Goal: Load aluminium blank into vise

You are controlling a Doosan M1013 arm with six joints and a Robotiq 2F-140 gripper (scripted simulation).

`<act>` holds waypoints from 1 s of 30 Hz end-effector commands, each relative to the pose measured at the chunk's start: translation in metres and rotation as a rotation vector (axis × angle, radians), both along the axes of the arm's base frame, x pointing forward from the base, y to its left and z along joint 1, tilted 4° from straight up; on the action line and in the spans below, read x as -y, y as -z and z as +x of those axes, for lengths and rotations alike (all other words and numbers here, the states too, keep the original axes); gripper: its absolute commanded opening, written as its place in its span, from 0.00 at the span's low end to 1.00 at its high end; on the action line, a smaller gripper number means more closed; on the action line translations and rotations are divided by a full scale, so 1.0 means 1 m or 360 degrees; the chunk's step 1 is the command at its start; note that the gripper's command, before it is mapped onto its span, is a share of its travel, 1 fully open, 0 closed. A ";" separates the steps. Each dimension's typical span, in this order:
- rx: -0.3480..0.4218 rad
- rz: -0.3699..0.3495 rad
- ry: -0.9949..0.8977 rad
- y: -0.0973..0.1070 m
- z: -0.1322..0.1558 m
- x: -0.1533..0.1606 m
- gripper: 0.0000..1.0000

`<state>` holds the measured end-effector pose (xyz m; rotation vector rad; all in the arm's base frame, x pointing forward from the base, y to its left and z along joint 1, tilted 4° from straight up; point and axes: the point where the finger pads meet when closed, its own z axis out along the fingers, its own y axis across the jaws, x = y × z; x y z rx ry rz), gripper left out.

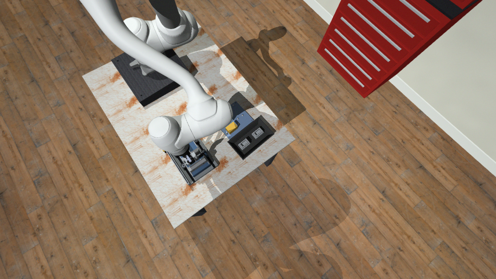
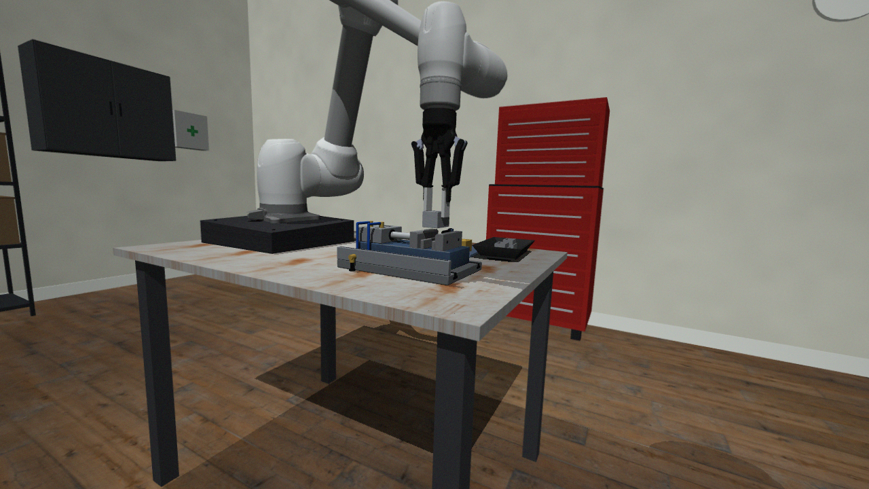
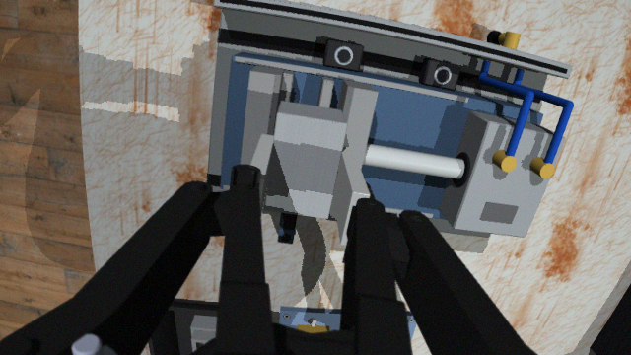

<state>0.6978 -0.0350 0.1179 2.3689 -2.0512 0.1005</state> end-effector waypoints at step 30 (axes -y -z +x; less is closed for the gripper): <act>0.0000 0.0000 0.0000 0.005 0.000 0.000 0.00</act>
